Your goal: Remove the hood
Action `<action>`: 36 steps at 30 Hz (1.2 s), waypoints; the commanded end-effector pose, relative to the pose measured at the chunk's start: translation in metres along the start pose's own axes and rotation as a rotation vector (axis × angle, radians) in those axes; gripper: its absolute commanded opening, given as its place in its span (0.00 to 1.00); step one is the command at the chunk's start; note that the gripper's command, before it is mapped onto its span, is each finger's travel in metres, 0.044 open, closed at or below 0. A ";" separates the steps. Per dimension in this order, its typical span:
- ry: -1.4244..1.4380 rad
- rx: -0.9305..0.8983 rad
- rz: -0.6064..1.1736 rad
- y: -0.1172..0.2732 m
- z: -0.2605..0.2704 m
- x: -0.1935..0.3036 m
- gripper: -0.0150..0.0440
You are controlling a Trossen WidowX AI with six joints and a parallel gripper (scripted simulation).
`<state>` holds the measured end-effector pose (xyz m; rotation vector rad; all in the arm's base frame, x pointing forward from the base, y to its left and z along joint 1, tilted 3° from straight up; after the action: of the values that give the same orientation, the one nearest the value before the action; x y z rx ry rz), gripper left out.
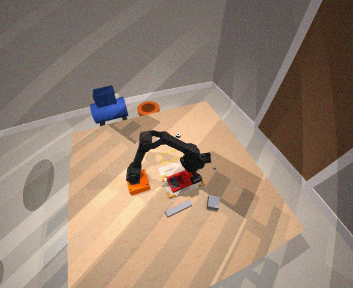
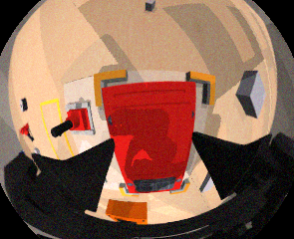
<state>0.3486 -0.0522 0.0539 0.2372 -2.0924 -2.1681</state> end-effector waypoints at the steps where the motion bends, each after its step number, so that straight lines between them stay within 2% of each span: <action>1: 0.001 -0.008 0.004 -0.004 0.001 0.000 1.00; 4: 0.000 0.000 0.001 0.000 0.000 0.000 0.87; 14: 0.000 0.000 0.001 0.000 0.000 0.000 0.75; 25: 0.000 0.000 0.001 0.005 0.000 0.000 0.26; 36: 0.000 0.000 0.001 0.012 0.000 0.000 0.25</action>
<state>0.3488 -0.0525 0.0620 0.2315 -2.0894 -2.1686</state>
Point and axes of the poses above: the point midway between the two fingers, 35 mm back from their tips, its own y axis back along the fingers, its own z axis across the jaws, x = y × z, the point moved 4 cm from there along y, back along the fingers, and after that the axes turned 3 degrees about y, right-handed, at the moved point
